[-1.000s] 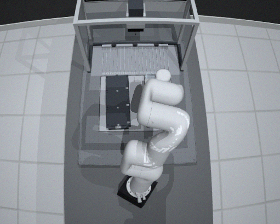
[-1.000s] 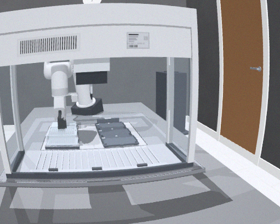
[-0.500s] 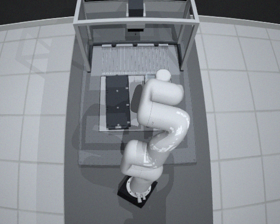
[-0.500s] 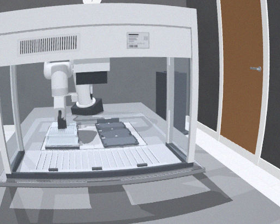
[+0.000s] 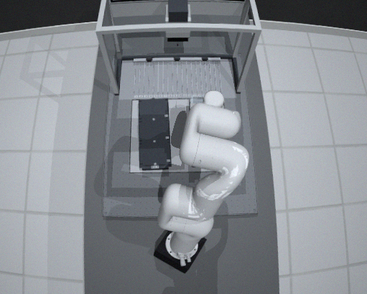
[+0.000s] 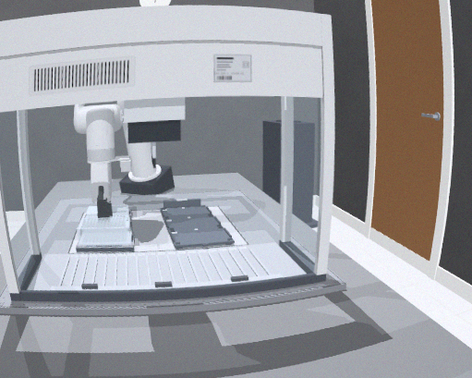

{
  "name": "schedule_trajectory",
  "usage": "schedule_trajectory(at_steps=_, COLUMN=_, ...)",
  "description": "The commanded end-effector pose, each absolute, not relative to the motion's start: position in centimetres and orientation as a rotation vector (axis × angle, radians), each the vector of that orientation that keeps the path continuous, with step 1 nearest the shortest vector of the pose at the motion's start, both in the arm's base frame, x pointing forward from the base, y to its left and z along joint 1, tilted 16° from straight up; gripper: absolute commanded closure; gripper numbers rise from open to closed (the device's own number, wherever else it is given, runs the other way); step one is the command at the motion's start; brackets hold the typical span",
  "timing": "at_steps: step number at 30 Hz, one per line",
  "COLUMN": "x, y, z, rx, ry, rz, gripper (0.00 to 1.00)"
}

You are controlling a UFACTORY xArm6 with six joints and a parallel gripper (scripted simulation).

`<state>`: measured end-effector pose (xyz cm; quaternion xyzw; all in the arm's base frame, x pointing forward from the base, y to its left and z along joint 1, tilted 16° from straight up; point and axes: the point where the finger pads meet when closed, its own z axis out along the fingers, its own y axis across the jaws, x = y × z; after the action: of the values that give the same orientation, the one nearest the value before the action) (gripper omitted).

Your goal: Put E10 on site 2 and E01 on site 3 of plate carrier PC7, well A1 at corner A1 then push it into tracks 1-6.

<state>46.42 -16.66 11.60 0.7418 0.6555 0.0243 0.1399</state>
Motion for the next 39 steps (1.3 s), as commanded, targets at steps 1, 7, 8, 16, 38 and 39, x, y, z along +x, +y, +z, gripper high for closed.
schedule_trajectory(at_steps=1, x=46.52, y=-16.68, z=11.74, rx=2.141, ry=1.892, rz=0.073, gripper=1.00)
schedule_trajectory(at_steps=7, x=46.52, y=-16.68, z=11.74, rx=2.141, ry=1.892, rz=0.073, gripper=1.00)
schedule_trajectory(at_steps=8, x=46.52, y=-16.68, z=11.74, rx=2.141, ry=1.892, rz=0.073, gripper=1.00)
schedule_trajectory(at_steps=16, x=46.52, y=-16.68, z=11.74, rx=2.141, ry=1.892, rz=0.073, gripper=1.00)
schedule_trajectory(at_steps=38, x=46.45, y=-16.62, z=12.07, rx=2.141, ry=1.892, rz=0.073, gripper=1.00)
schedule_trajectory(at_steps=39, x=46.43, y=-16.61, z=12.13, rx=2.141, ry=1.892, rz=0.073, gripper=1.00)
